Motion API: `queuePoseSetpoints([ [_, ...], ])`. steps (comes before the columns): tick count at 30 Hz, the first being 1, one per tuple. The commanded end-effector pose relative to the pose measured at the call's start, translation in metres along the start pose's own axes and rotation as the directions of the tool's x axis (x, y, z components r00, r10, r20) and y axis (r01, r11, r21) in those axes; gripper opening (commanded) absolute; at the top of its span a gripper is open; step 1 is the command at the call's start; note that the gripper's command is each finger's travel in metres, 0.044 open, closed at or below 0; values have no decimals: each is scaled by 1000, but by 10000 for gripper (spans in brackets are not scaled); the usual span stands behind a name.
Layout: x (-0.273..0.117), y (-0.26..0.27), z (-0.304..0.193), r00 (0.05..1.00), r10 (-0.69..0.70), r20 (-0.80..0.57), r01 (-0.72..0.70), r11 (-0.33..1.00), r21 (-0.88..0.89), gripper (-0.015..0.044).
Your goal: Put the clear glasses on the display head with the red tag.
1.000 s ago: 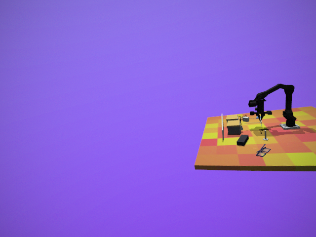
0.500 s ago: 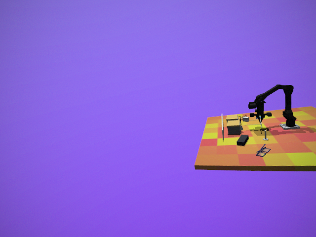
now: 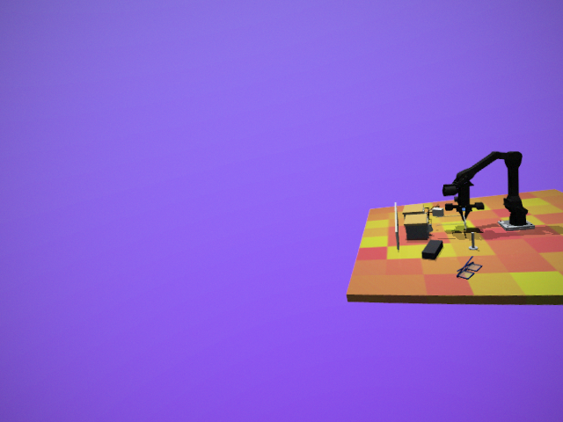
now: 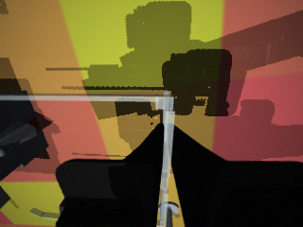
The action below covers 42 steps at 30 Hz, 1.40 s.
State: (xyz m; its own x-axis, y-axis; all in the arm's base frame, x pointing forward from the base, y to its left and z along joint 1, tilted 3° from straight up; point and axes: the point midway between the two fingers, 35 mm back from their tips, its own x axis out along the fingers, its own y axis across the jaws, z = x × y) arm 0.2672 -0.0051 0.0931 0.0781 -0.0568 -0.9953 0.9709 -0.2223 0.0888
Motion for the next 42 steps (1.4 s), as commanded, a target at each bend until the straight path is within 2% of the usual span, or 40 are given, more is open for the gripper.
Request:
queuePoseSetpoints([
  [1,1,4,-1,1000,4,-5,-4,1000,-4,0],
  [42,3,53,-1,1000,13,-5,-13,1000,-4,0],
])
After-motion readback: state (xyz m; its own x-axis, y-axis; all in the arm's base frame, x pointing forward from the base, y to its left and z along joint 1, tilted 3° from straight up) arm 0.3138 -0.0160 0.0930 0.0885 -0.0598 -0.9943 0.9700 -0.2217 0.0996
